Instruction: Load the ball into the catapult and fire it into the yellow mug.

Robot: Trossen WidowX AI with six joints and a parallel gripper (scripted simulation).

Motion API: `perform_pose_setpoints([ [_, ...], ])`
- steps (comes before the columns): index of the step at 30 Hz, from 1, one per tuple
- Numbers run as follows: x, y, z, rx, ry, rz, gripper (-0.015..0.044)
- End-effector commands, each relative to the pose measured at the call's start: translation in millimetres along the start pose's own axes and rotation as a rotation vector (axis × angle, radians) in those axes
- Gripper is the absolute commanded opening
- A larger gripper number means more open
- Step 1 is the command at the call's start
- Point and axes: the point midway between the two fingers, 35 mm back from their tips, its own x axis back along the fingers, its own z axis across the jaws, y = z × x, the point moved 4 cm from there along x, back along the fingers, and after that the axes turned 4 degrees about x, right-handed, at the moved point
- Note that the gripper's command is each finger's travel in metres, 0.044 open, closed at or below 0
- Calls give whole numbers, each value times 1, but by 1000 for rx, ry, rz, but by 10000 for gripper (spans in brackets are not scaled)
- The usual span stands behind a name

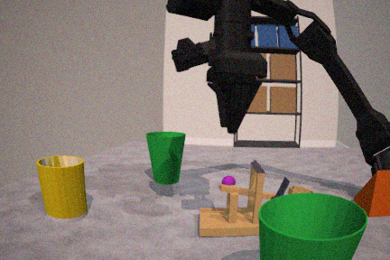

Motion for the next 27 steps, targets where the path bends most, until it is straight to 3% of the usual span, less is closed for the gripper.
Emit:
perform_pose_setpoints([
  [1, -20, 0, -32, -47, -10, 34, 309],
  [14, -92, -44, -193, -245, -25, 52, 300],
  [27, -109, -50, -191, -248, -26, 53, 300],
])
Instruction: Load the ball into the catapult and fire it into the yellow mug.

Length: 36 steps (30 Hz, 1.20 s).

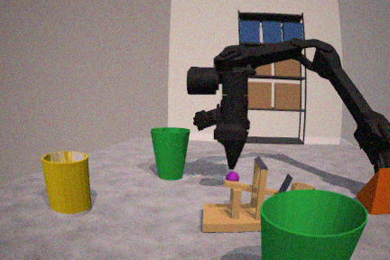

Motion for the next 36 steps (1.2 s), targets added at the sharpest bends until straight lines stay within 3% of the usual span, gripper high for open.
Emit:
perform_pose_setpoints([
  [1, -4, 0, -2, -2, -6, -7, 300],
  [25, -40, -1, -2, -2, -8, -7, 300],
  [30, -40, -1, -2, -2, -8, -7, 169],
  [36, -40, -1, -2, -2, -8, -7, 129],
])
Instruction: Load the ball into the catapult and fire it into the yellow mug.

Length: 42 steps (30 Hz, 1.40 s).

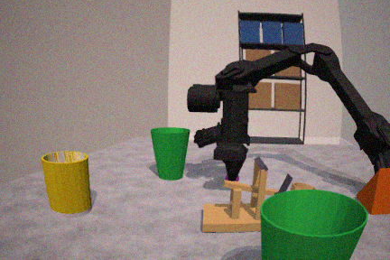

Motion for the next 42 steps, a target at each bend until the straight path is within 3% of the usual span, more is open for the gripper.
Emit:
perform_pose_setpoints([
  [1, 0, 0, 0, 5, -3, -1, 122],
  [3, 0, 0, 0, 5, -3, -1, 109],
  [7, 7, 2, 0, 12, -3, -2, 4],
  [8, 12, 3, 0, 17, -2, -2, 0],
  [30, 122, 5, -3, 128, -12, -15, 0],
  [35, 124, 3, 3, 135, -6, -9, 0],
  [42, 114, -15, 64, 170, 41, 71, 0],
])
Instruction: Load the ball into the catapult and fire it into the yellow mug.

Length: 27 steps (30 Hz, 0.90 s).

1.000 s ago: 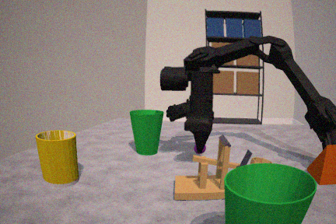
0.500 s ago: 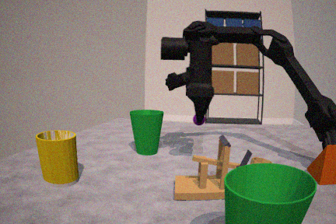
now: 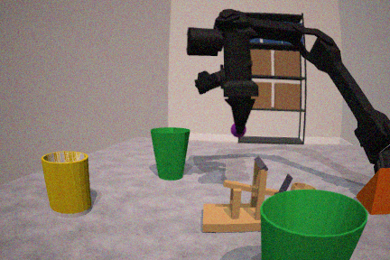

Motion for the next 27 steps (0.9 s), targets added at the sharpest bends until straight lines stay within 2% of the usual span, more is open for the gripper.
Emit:
perform_pose_setpoints([
  [1, -8, -6, 36, 29, 21, 50, 0],
  [19, -40, -74, 149, 66, 3, 296, 0],
  [27, -47, -82, 157, 58, -10, 320, 0],
])
